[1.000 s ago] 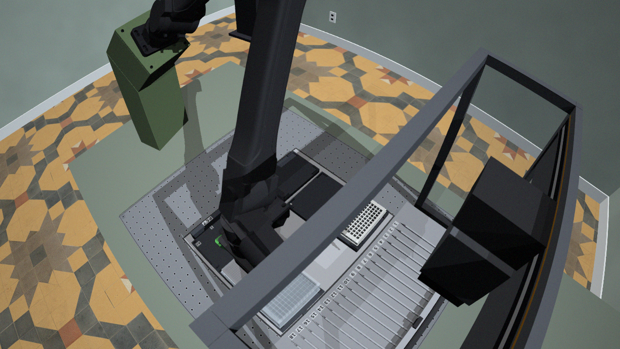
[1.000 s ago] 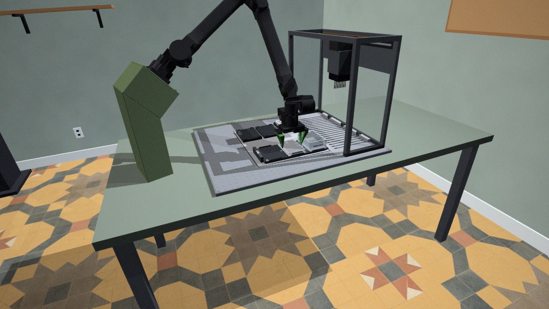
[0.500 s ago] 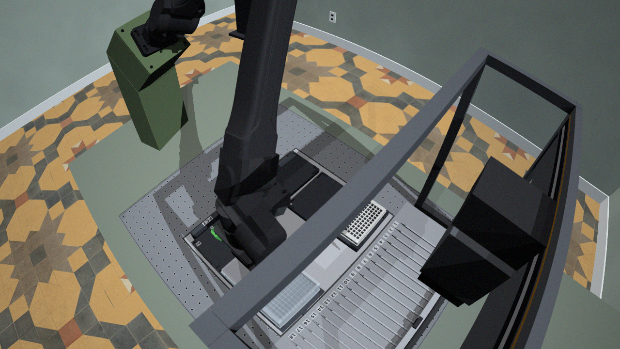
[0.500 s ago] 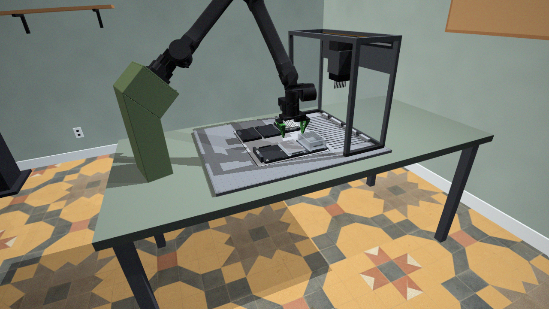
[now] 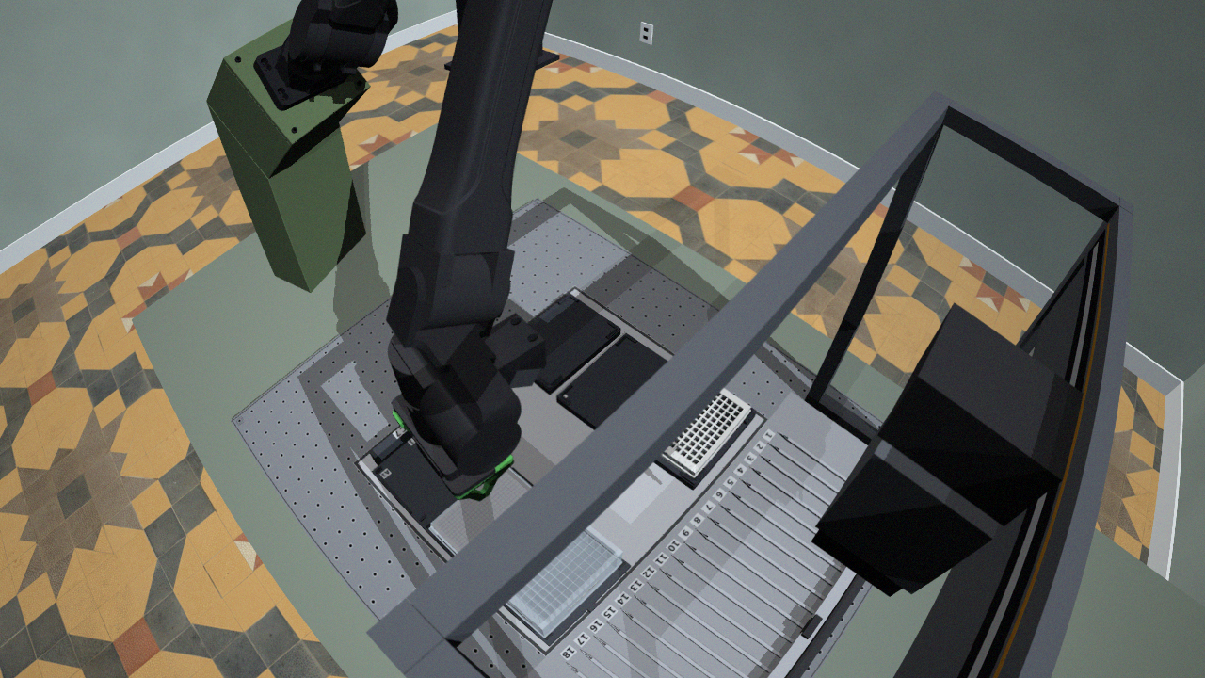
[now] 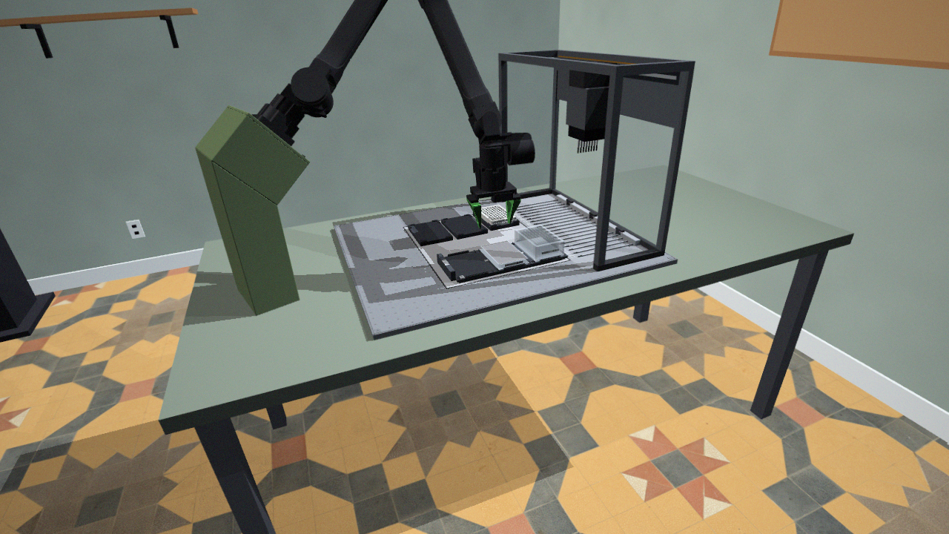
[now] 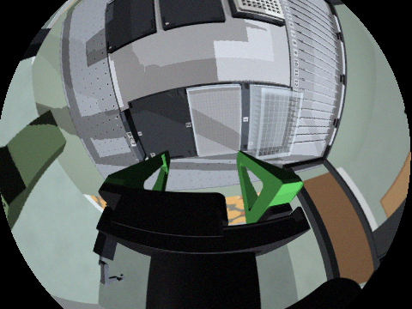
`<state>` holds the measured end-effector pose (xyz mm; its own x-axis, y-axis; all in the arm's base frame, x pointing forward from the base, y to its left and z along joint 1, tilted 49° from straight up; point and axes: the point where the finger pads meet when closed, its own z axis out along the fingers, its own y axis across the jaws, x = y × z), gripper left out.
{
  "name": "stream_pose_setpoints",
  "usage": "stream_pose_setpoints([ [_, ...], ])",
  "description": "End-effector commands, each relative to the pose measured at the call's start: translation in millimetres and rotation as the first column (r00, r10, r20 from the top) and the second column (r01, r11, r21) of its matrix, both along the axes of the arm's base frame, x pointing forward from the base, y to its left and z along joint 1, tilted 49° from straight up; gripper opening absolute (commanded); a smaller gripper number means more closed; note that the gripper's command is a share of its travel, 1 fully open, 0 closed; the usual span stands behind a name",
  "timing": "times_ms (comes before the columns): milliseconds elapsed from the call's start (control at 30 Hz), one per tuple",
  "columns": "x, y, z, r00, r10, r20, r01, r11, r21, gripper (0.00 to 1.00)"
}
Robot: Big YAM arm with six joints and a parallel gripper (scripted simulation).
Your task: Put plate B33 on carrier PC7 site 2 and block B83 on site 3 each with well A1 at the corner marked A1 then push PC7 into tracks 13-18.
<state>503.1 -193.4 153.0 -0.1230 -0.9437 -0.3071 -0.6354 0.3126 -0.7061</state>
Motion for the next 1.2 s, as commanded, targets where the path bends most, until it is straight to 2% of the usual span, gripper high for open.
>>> stream_pose_setpoints([
  [0, -17.4, -2.4, -16.8, 0.994, -0.105, -0.024, 0.107, 0.988, 0.115, 0.8],
  [67, -26.9, 1.8, -16.2, 0.99, -0.142, -0.02, 0.143, 0.977, 0.157, 0.8],
  [133, -26.9, 1.8, -16.2, 0.99, -0.142, -0.02, 0.143, 0.977, 0.157, 0.8],
  [167, -27.8, 13.4, -20.7, 0.99, -0.14, -0.027, 0.143, 0.973, 0.181, 0.8],
  [267, -47.5, 5.1, -34.0, 0.973, -0.224, -0.053, 0.23, 0.94, 0.253, 0.8],
  [367, -62.6, 8.8, -47.3, 0.957, -0.279, -0.082, 0.291, 0.901, 0.321, 0.8],
  [467, -78.6, 13.1, -70.5, 0.934, -0.33, -0.138, 0.357, 0.849, 0.39, 0.8],
  [533, -88.0, 15.1, -70.9, 0.92, -0.363, -0.144, 0.389, 0.816, 0.426, 0.8],
  [633, -103.2, 18.9, -84.6, 0.894, -0.408, -0.185, 0.444, 0.755, 0.483, 0.8],
  [700, -103.2, 18.9, -84.6, 0.894, -0.408, -0.185, 0.444, 0.755, 0.483, 0.8],
  [733, -106.1, 27.5, -94.3, 0.889, -0.405, -0.212, 0.455, 0.737, 0.501, 0.8],
  [867, -128.0, 25.9, -114.4, 0.837, -0.468, -0.283, 0.54, 0.627, 0.562, 0.8],
  [967, -122.9, 36.4, -112.4, 0.818, -0.477, -0.323, 0.566, 0.566, 0.599, 0.8],
  [1033, -117.5, 32.6, -105.0, 0.799, -0.499, -0.335, 0.585, 0.517, 0.625, 0.8],
  [1167, -123.0, 27.6, -107.7, 0.736, -0.538, -0.41, 0.648, 0.384, 0.658, 0.8],
])
